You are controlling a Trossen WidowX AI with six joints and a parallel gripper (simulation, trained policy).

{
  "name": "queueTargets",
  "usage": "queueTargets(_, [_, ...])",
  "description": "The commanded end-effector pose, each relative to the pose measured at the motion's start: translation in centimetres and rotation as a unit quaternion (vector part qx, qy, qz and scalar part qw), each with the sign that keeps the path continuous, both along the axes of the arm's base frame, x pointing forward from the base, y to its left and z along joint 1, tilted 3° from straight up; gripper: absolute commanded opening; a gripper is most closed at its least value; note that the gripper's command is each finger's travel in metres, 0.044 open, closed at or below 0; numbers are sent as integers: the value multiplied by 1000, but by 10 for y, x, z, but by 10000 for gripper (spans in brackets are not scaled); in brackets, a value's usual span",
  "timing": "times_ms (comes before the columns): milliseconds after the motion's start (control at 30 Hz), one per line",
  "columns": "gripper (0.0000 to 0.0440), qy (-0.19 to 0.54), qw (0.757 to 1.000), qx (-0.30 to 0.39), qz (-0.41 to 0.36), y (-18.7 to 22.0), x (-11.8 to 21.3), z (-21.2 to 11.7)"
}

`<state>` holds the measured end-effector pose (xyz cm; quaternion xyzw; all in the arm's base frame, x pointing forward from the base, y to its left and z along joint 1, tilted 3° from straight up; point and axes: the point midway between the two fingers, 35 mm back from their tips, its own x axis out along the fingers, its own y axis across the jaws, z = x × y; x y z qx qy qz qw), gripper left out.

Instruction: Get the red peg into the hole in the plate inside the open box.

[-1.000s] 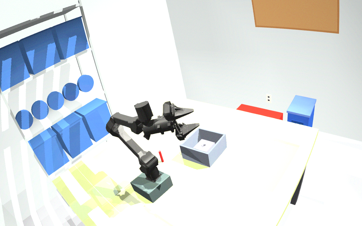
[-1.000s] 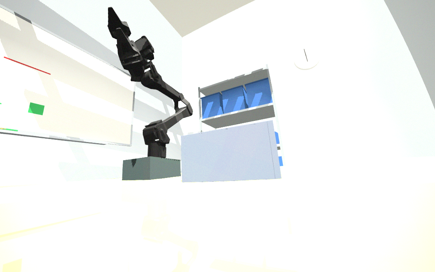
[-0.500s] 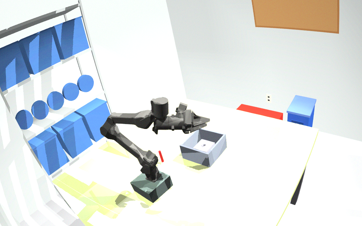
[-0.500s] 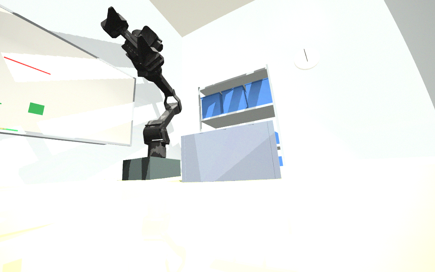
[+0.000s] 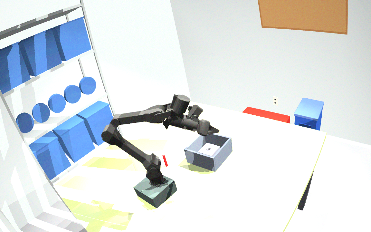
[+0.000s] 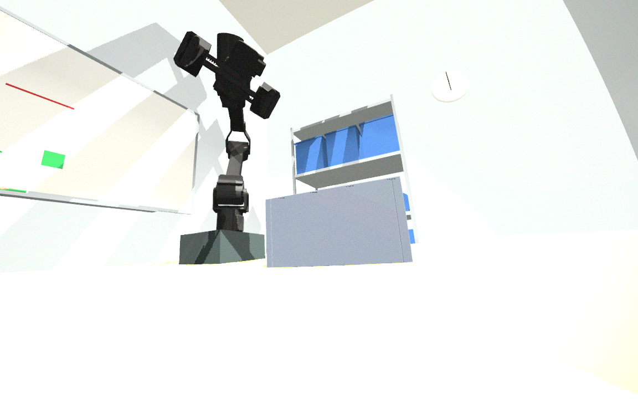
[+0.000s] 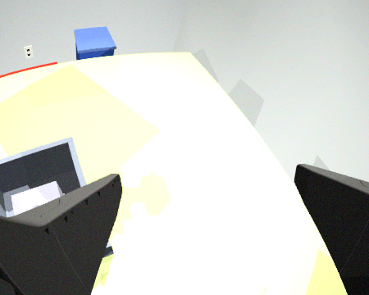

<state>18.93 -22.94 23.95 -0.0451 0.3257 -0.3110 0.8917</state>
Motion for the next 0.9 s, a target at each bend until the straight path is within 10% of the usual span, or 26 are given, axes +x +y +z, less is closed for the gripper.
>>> queueTargets(0, [440,10,999,48,-3,12,12,-12])
queueTargets(867, [440,173,930,313,-82,175,53,-82])
